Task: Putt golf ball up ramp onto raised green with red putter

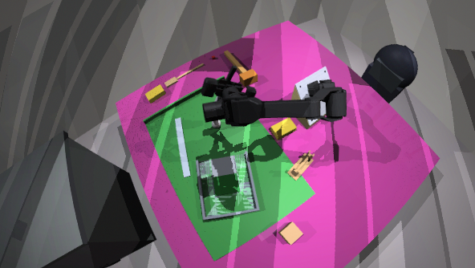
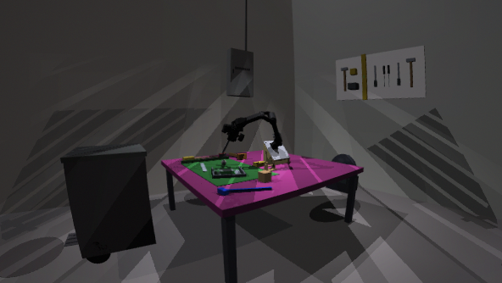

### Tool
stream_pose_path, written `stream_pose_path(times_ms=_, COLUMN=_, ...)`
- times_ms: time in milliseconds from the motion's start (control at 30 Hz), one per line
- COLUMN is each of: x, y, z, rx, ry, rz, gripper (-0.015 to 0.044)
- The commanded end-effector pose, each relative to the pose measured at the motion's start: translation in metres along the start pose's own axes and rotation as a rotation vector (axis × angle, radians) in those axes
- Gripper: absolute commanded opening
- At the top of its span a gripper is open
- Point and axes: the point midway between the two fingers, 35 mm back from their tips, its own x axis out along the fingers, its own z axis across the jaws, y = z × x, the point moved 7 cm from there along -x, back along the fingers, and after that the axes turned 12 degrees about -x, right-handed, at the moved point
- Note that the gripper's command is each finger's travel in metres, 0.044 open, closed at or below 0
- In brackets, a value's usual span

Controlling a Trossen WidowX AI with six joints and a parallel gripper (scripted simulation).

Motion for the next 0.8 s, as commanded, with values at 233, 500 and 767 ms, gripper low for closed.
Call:
stream_pose_path(times_ms=233, x=0.025, y=0.003, z=-0.006, rx=0.026, ry=-0.033, rz=0.09, gripper=0.0)
stream_pose_path(times_ms=500, x=0.037, y=-0.029, z=0.005, rx=0.025, ry=-0.034, rz=0.088, gripper=0.0)
stream_pose_path(times_ms=767, x=0.039, y=-0.033, z=0.006, rx=0.025, ry=-0.034, rz=0.088, gripper=0.0)
